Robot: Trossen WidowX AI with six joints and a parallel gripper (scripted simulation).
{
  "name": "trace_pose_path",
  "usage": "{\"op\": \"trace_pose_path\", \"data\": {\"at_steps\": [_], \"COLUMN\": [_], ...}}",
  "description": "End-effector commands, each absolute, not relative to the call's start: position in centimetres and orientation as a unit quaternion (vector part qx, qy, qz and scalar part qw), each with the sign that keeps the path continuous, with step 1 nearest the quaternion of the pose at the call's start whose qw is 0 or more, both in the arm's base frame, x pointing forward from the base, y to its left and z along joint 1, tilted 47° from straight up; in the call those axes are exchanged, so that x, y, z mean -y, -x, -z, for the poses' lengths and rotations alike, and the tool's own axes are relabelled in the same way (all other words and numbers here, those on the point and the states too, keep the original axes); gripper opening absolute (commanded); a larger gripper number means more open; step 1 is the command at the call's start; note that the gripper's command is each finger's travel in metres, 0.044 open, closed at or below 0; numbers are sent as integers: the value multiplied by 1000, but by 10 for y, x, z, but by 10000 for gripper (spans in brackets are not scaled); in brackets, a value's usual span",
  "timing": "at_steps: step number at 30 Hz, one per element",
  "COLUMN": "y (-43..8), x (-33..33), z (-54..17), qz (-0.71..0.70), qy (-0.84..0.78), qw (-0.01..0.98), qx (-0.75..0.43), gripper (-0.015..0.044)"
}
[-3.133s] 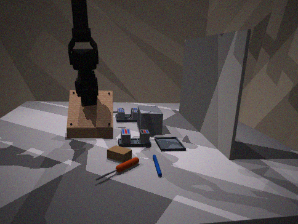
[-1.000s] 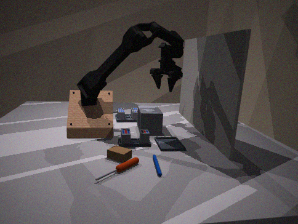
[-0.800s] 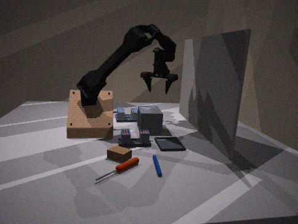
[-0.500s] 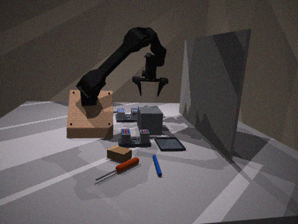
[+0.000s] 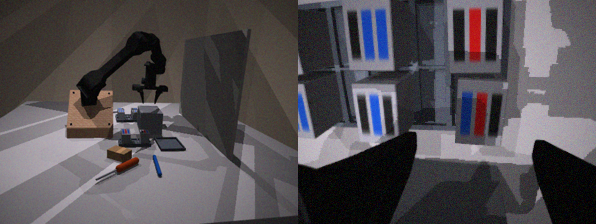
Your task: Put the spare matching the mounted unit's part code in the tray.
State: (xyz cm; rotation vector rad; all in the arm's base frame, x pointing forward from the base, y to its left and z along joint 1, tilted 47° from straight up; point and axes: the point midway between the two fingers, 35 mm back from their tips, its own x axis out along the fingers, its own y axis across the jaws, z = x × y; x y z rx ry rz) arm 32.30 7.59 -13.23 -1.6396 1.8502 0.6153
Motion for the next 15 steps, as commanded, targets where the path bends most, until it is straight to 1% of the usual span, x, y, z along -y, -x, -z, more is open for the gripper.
{"op": "trace_pose_path", "data": {"at_steps": [1, 15], "y": [-326, -327], "x": [-77, -63], "z": [131, 146], "qz": [-231, -231], "qy": [620, 620], "qw": [294, 294], "qx": [-690, -690], "gripper": [300, 300]}}
